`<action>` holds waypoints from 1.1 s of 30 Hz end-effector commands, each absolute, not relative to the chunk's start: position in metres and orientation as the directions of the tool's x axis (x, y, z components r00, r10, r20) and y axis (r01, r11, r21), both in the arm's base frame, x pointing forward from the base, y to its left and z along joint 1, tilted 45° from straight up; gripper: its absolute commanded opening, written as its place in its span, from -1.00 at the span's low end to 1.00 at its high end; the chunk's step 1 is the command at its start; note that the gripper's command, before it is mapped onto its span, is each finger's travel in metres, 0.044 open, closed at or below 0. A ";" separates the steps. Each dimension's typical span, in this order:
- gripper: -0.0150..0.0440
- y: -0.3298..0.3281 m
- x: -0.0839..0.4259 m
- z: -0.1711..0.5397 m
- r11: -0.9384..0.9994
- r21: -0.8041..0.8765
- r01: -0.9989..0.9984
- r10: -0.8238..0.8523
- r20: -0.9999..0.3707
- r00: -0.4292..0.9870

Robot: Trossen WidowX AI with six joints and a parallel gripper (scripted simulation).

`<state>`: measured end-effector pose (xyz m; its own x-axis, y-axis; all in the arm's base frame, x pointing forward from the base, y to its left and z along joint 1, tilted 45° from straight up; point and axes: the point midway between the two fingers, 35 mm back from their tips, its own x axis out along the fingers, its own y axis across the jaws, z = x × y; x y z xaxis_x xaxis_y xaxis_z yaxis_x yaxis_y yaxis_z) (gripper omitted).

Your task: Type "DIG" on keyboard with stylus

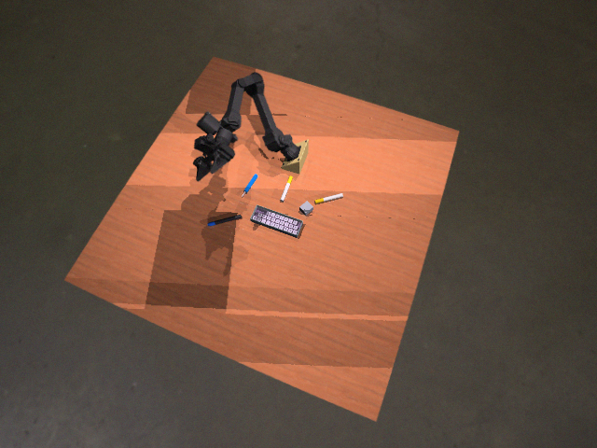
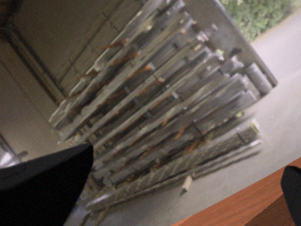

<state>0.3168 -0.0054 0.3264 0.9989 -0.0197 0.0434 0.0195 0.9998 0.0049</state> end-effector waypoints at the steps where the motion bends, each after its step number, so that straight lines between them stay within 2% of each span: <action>1: 0.91 -0.005 0.319 0.324 1.000 0.009 0.021 -0.021 0.032 0.999; 3: 0.73 -0.004 0.332 0.306 0.999 0.039 0.034 -0.031 -0.059 0.998; 8: 0.29 0.006 0.369 0.232 0.988 0.095 0.122 -0.076 -0.388 0.918; 13: -0.16 0.017 0.383 0.156 0.971 0.046 0.233 -0.146 -0.658 0.739; 17: -0.49 0.025 0.380 0.097 0.950 -0.060 0.306 -0.226 -0.807 0.545; 21: -0.49 0.031 0.364 0.042 0.912 -0.205 0.354 -0.326 -0.887 0.328; 24: -0.49 0.033 0.350 0.009 0.873 -0.345 0.346 -0.421 -0.890 0.175; 29: -0.49 0.034 0.328 -0.030 0.787 -0.568 0.243 -0.583 -0.812 -0.009; 33: -0.49 0.033 0.316 -0.048 0.706 -0.689 0.164 -0.686 -0.723 -0.086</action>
<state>0.3243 0.0340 -0.0335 -0.0250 -0.5982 -0.8009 0.2240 0.7775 -0.5877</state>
